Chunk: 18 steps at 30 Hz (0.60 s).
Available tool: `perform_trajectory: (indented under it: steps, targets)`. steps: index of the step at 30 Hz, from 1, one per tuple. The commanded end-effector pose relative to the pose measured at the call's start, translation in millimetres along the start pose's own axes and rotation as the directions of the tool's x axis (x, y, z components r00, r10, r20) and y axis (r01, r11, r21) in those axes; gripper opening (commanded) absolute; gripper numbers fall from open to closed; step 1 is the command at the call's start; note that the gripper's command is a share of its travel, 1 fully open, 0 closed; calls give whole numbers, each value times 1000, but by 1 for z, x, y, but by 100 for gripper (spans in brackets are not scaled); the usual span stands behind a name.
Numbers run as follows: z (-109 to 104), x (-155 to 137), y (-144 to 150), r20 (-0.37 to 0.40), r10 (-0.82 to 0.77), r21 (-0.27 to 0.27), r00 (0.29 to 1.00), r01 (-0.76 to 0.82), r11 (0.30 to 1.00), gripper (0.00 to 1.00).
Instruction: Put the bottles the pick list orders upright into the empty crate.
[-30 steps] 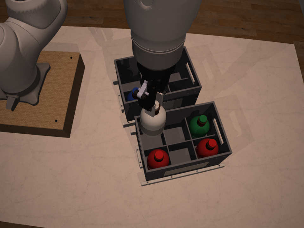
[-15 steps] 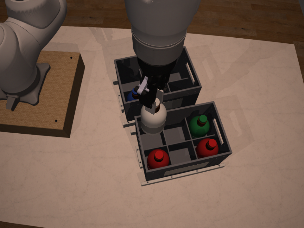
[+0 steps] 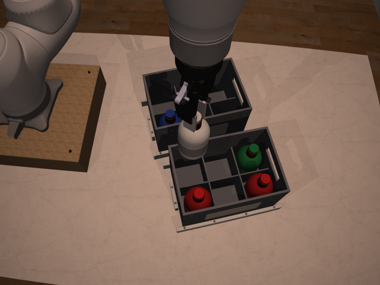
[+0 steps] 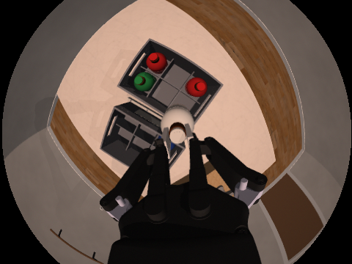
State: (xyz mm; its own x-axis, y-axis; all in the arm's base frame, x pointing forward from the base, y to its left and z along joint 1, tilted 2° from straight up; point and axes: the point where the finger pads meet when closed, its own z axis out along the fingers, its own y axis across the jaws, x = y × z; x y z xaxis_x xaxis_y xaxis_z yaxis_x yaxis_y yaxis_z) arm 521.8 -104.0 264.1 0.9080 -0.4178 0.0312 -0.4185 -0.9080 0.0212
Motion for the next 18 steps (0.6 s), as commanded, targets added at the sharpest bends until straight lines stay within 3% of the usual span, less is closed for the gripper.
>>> perform_trajectory:
  steps: [1, 18]
  targets:
    - [0, -2, -5, 0, 0, 0, 1000, 0, 1000, 0]
    - [0, -14, -33, 0, 0, 0, 1000, 0, 1000, 0]
